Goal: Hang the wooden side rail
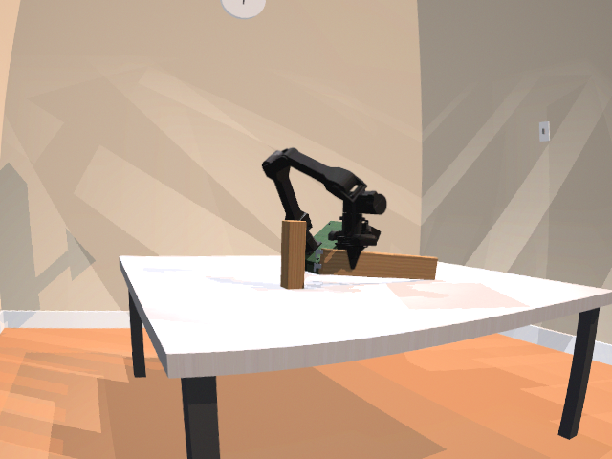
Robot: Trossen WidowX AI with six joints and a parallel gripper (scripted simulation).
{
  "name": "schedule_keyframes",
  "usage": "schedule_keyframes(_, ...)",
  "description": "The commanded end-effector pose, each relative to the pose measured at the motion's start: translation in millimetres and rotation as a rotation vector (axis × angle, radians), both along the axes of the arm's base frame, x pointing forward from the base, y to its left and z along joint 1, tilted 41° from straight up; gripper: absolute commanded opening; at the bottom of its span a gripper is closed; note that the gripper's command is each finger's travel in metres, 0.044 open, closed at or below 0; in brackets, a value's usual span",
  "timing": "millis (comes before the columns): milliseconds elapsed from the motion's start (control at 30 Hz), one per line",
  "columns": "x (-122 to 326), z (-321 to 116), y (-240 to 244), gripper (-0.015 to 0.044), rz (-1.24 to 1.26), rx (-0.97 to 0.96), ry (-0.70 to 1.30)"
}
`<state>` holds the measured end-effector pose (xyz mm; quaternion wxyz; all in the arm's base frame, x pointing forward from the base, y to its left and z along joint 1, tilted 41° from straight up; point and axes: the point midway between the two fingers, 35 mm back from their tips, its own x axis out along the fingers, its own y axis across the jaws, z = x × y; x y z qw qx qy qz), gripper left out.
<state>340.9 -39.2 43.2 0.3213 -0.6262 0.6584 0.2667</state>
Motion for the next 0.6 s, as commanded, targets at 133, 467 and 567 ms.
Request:
schedule_keyframes(133, 0.8, 1.5, -0.1, 0.0000, 0.003, 0.003, -0.003)
schedule_keyframes(467, 1.9, 2.9, -0.5, 0.0000, 0.003, 0.003, -0.003)
schedule_keyframes(567, 2.2, 3.3, -0.6, 0.0000, 0.003, 0.003, -0.003)
